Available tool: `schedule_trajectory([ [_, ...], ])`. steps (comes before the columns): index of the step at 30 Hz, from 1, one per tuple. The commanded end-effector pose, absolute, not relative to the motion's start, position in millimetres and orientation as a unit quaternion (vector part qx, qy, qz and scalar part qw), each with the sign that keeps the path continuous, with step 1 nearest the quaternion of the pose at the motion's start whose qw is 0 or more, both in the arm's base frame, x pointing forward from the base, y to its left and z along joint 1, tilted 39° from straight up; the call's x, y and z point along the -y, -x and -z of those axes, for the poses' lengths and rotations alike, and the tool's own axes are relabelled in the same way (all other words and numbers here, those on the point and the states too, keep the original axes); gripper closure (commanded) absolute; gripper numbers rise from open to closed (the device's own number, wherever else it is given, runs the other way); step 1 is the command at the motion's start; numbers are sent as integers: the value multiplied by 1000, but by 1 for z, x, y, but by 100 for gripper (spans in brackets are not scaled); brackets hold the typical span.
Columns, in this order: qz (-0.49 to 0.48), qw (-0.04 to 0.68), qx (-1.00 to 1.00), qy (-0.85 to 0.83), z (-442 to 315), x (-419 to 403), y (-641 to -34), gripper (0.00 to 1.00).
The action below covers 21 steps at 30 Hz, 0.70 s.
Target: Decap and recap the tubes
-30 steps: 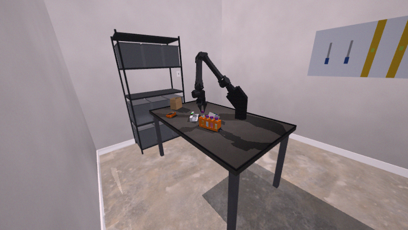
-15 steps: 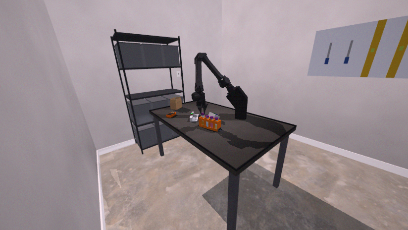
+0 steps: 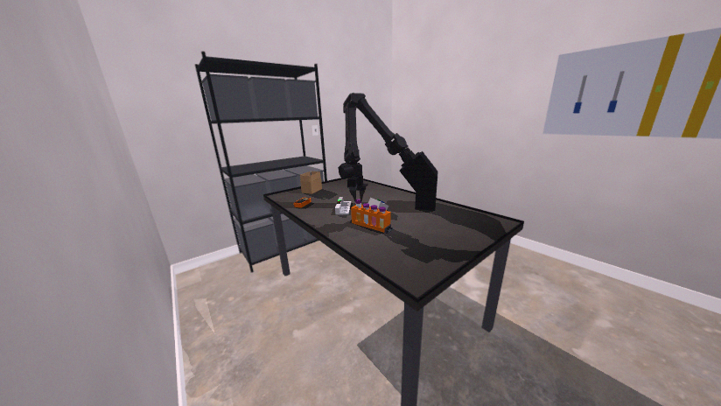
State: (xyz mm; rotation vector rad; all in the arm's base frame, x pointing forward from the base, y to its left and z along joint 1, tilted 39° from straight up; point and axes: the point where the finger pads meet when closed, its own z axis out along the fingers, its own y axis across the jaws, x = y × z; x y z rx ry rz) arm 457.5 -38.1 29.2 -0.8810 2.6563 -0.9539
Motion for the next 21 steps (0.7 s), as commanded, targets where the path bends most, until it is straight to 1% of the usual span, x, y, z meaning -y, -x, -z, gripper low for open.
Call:
schedule_trajectory([
  [1, 319, 95, -893, 304, -21, 30, -458, 100],
  [21, 321, 98, -895, 293, -24, 34, -463, 100],
])
